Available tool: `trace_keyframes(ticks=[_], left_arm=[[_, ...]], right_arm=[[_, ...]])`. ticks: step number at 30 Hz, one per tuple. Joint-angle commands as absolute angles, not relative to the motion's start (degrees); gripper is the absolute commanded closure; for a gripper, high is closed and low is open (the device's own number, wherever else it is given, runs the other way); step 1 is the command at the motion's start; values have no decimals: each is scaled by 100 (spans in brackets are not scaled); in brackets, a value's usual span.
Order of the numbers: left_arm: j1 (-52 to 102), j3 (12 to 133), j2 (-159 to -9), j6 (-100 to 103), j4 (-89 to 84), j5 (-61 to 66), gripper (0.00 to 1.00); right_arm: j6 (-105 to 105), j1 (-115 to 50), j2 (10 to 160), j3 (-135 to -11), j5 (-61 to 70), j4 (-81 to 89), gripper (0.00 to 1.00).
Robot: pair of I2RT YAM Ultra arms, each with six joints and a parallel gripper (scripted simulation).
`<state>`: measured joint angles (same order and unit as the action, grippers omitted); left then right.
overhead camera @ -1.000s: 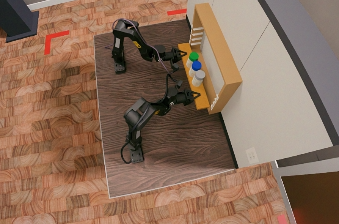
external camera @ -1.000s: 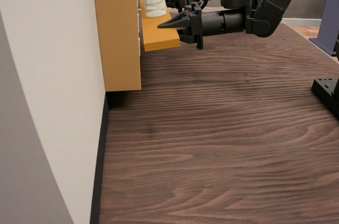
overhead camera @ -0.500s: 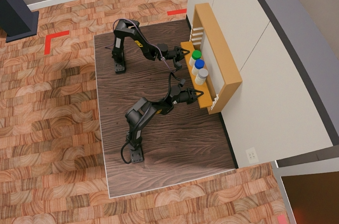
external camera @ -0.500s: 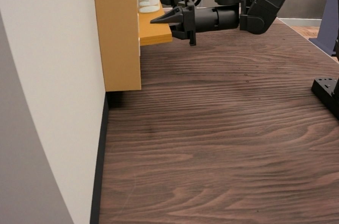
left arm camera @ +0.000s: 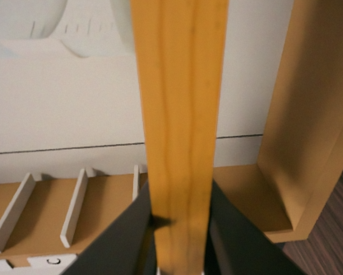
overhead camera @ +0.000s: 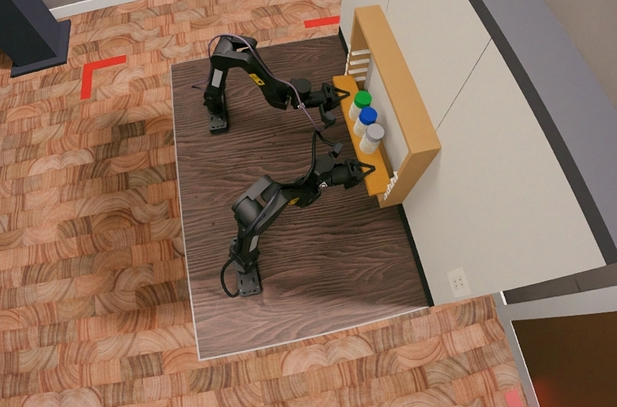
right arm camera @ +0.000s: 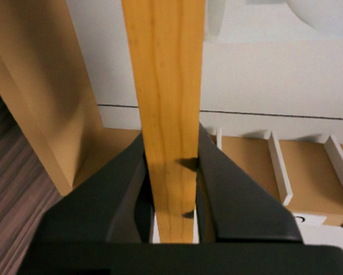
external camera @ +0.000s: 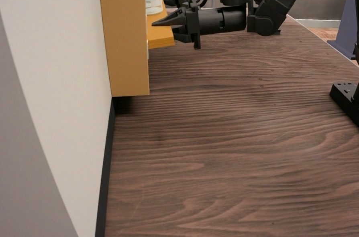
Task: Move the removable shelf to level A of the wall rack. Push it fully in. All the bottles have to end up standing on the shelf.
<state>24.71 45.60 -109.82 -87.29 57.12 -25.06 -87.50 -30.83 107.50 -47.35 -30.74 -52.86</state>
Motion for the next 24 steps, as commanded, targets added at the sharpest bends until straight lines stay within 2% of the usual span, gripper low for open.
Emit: trace_keyframes(ticks=[1, 24], left_arm=[[2353, 4938, -10931, -9000, 5984, -2463, 100], [2202, 5528, -11229, -9000, 5692, -2312, 100]], right_arm=[[-8998, -2955, 10692, -5068, -3054, -5614, 100], [-8996, -2769, 11012, -5625, -2868, -5375, 100]])
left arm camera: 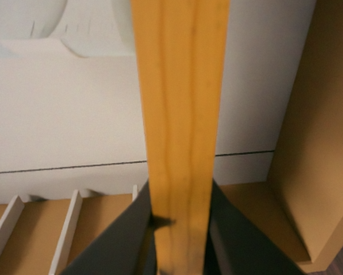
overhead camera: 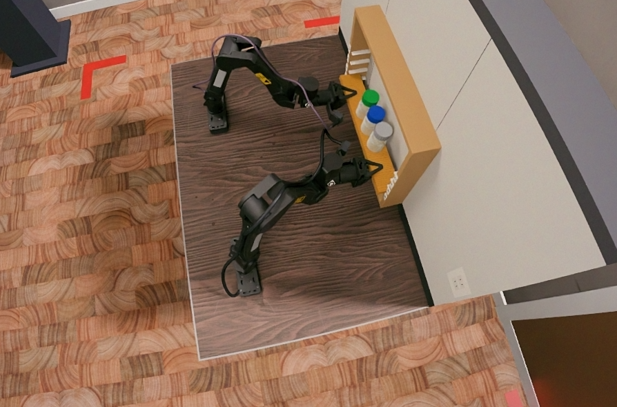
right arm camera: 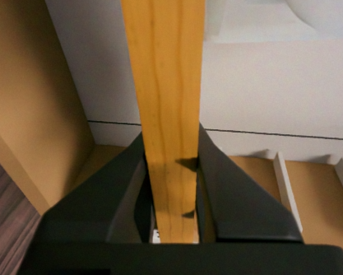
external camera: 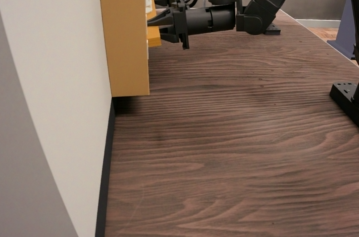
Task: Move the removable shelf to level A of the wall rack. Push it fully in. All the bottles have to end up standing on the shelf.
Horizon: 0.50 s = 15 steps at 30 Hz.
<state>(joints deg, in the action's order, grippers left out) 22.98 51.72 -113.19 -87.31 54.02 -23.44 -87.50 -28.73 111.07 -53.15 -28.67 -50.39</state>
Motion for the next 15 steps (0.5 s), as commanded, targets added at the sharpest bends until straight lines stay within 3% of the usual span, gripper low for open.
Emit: trace_keyframes(ticks=[1, 15], left_arm=[[2194, 5556, -11243, -9000, 5679, -2305, 100], [2109, 5930, -11442, -9001, 5504, -2220, 100]], right_arm=[[-8997, -2760, 11027, -5652, -2859, -5364, 100], [-8998, -2655, 11235, -6009, -2754, -5216, 100]])
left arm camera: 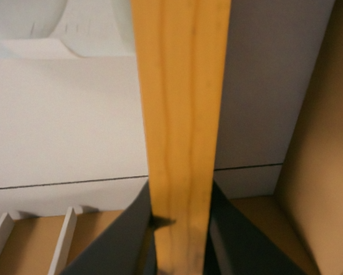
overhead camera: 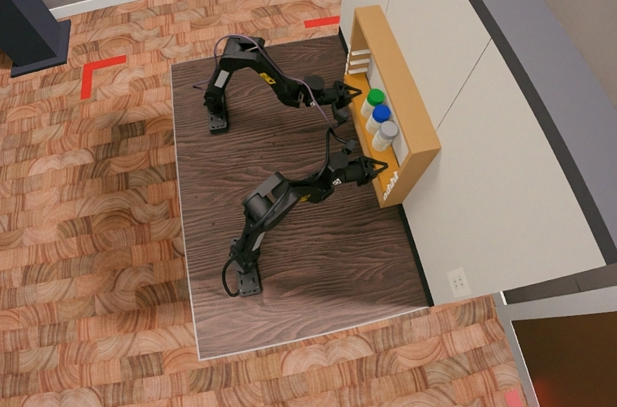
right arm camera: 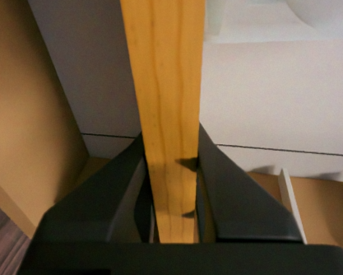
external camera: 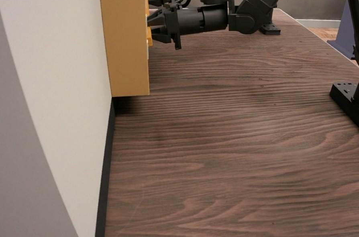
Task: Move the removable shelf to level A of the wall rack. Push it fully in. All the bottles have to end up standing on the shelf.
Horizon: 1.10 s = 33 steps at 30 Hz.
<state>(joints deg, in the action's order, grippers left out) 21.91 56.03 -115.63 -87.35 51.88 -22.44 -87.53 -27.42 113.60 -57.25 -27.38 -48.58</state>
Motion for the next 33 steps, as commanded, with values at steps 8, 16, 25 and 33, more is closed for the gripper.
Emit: trace_keyframes(ticks=[8, 16, 25, 33], left_arm=[[2108, 5962, -11434, -8998, 5462, -2219, 100], [2108, 5970, -11412, -8998, 5433, -2220, 100], [2108, 5982, -11382, -8998, 5392, -2220, 100], [2108, 5993, -11356, -8999, 5355, -2221, 100]], right_arm=[[-8994, -2654, 11229, -6038, -2753, -5178, 100], [-8994, -2654, 11211, -6046, -2754, -5153, 100], [-8994, -2654, 11186, -6059, -2755, -5116, 100], [-8994, -2655, 11164, -6070, -2756, -5082, 100]])
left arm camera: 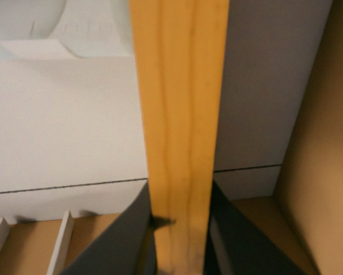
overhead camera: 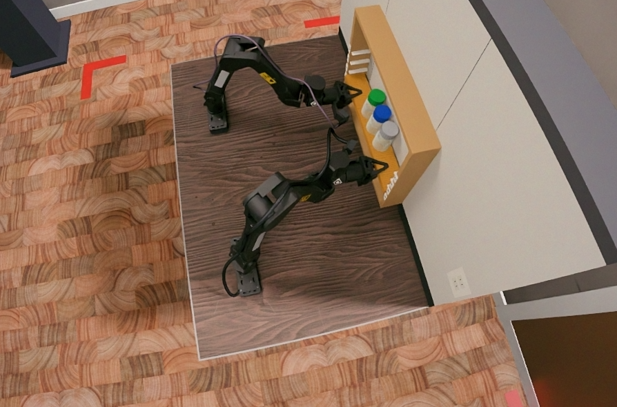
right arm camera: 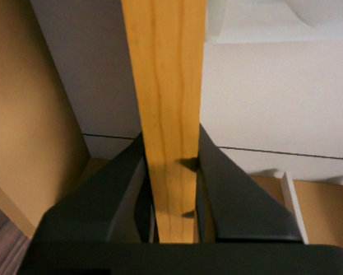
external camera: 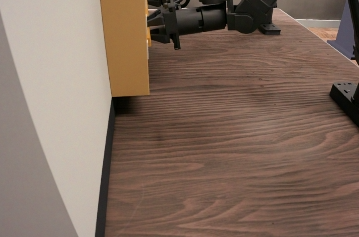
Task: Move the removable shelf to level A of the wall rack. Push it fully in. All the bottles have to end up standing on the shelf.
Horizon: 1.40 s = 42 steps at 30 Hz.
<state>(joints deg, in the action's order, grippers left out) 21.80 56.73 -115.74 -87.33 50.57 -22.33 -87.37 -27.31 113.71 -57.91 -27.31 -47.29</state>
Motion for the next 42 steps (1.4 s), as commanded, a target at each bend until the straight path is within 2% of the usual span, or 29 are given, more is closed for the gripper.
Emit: trace_keyframes(ticks=[1, 42], left_arm=[[2108, 5993, -11356, -8999, 5355, -2221, 100], [2110, 6060, -11180, -8997, 5112, -2226, 100]], right_arm=[[-8994, -2655, 11164, -6070, -2756, -5082, 100], [-8991, -2657, 11009, -6150, -2762, -4846, 100]])
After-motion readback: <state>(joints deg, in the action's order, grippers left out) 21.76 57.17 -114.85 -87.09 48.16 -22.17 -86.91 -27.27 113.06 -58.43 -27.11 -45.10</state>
